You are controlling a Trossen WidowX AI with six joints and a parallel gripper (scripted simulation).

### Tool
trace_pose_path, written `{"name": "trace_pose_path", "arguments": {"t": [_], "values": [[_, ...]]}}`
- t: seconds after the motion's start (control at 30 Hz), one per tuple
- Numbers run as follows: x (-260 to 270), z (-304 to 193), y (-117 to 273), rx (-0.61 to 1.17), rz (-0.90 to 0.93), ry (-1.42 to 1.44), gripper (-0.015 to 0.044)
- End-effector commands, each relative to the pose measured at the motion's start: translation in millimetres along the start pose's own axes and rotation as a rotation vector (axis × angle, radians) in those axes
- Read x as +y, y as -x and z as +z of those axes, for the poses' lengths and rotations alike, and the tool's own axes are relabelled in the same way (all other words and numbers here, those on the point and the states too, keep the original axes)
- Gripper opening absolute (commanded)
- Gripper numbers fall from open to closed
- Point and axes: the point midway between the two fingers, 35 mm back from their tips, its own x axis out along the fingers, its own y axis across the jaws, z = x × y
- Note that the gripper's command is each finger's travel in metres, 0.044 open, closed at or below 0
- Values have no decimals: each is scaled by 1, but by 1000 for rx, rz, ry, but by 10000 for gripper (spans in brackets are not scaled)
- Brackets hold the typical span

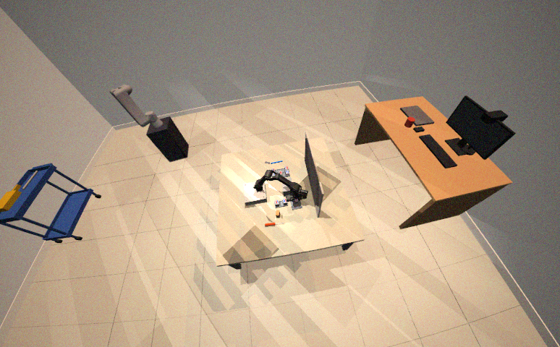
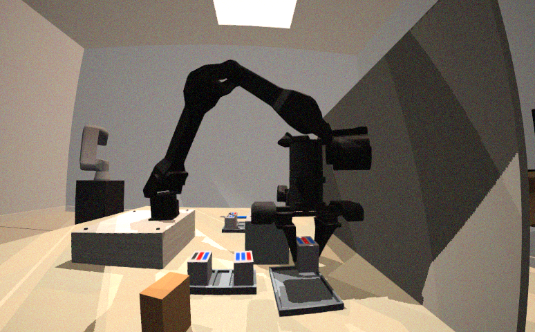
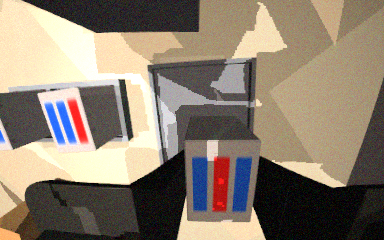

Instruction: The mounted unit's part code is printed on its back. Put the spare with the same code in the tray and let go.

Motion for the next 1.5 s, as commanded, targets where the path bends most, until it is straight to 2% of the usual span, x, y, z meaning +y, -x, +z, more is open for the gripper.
{"name": "trace_pose_path", "arguments": {"t": [0.0,1.0,1.47], "values": [[2,1,-6,0,6,5,0],[7,3,-32,0,6,5,0],[5,3,-29,-1,2,0,368]]}}
